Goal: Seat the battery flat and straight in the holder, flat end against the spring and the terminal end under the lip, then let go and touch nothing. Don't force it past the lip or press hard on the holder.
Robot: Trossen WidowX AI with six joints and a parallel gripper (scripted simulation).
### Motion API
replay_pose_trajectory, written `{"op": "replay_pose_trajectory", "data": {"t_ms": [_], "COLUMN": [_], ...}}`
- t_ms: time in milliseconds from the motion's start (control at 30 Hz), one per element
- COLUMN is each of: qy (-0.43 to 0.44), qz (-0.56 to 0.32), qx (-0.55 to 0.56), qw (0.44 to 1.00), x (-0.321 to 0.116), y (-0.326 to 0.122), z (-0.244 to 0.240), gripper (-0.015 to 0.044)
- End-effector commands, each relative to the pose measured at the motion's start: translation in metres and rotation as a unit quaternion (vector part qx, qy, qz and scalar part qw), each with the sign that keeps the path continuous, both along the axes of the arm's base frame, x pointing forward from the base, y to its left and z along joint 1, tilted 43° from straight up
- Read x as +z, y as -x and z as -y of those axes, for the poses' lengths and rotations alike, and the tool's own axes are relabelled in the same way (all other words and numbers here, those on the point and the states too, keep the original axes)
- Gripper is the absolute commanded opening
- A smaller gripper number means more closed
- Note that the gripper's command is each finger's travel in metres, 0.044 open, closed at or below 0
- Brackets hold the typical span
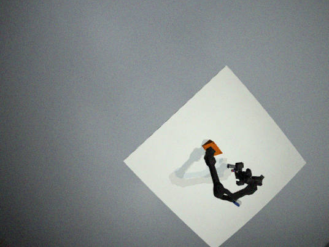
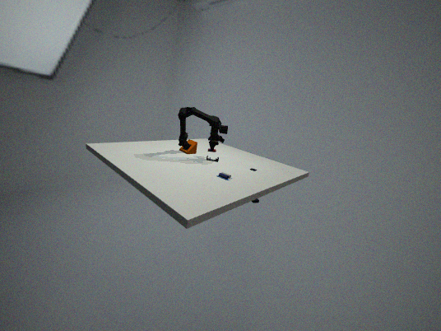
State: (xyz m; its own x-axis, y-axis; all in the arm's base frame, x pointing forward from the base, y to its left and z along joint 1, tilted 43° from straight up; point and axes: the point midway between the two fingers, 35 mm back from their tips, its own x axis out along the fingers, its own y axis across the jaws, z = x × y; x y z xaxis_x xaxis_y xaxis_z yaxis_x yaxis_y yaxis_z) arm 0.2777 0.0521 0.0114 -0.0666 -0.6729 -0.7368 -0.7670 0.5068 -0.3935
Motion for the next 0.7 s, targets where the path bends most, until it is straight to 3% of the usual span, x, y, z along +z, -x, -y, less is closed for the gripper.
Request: {"op": "replay_pose_trajectory", "data": {"t_ms": [0,133,667], "qy": [0.004,0.010,-0.028], "qz": [0.058,0.099,0.128], "qx": [-0.064,-0.108,-0.087], "qw": [0.996,0.989,0.988], "x": [-0.004,-0.007,-0.023], "y": [-0.007,-0.012,-0.013], "z": [-0.007,-0.012,-0.002], "gripper": [0.0076,0.0076,0.0076]}}
